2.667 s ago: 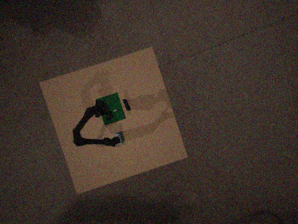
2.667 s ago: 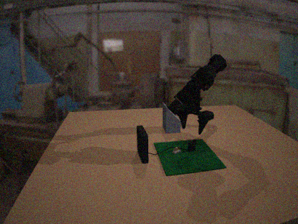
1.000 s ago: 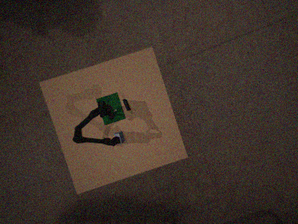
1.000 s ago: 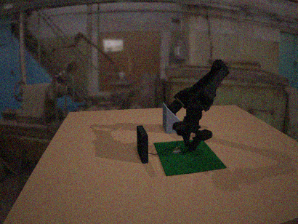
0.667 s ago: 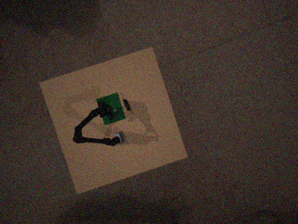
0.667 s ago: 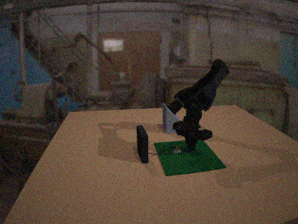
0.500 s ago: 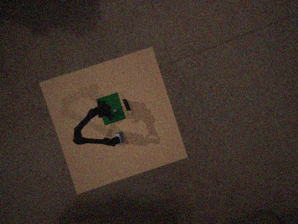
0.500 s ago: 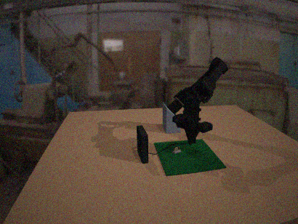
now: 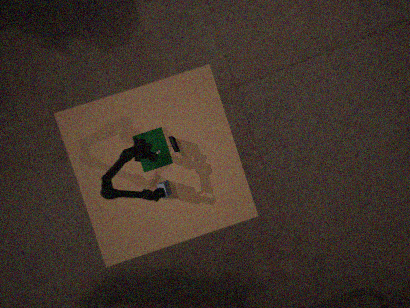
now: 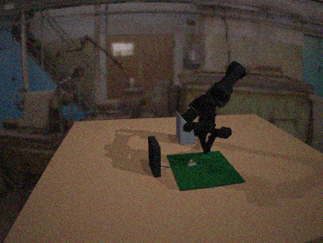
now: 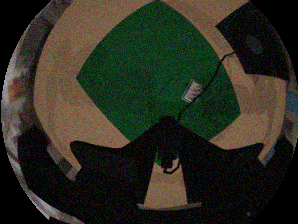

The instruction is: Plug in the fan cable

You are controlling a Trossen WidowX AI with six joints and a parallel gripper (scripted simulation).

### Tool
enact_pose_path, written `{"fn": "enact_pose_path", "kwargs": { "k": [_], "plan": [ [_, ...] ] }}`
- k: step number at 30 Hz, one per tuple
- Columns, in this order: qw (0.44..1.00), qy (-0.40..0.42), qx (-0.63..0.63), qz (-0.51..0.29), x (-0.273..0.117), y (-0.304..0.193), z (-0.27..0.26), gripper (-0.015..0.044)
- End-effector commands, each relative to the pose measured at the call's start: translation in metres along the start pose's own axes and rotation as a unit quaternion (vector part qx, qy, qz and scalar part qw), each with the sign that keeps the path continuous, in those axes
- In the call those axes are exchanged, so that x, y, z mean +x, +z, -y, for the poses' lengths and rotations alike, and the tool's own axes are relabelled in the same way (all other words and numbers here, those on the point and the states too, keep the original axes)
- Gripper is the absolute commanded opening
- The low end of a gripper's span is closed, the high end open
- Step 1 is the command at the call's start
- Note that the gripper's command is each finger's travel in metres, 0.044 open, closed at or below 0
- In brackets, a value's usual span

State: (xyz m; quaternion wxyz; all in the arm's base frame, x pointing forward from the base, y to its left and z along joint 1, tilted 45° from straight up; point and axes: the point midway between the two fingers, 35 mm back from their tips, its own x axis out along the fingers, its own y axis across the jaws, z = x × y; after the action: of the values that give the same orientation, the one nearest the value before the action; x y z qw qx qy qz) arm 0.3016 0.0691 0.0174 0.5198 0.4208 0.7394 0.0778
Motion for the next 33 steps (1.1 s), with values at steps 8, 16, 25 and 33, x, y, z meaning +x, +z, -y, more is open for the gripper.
{"fn": "enact_pose_path", "kwargs": {
  "k": [8, 16, 25, 33],
  "plan": [
    [0.984, -0.002, -0.181, 0.001, -0.001, 0.006, 0.007, 0.0],
    [0.949, -0.003, -0.316, 0.001, -0.001, 0.01, 0.011, 0.0],
    [0.888, -0.003, -0.46, 0.001, -0.001, 0.014, 0.016, 0.0],
    [0.816, -0.003, -0.578, 0.0, -0.001, 0.017, 0.02, 0.0]
  ]
}}
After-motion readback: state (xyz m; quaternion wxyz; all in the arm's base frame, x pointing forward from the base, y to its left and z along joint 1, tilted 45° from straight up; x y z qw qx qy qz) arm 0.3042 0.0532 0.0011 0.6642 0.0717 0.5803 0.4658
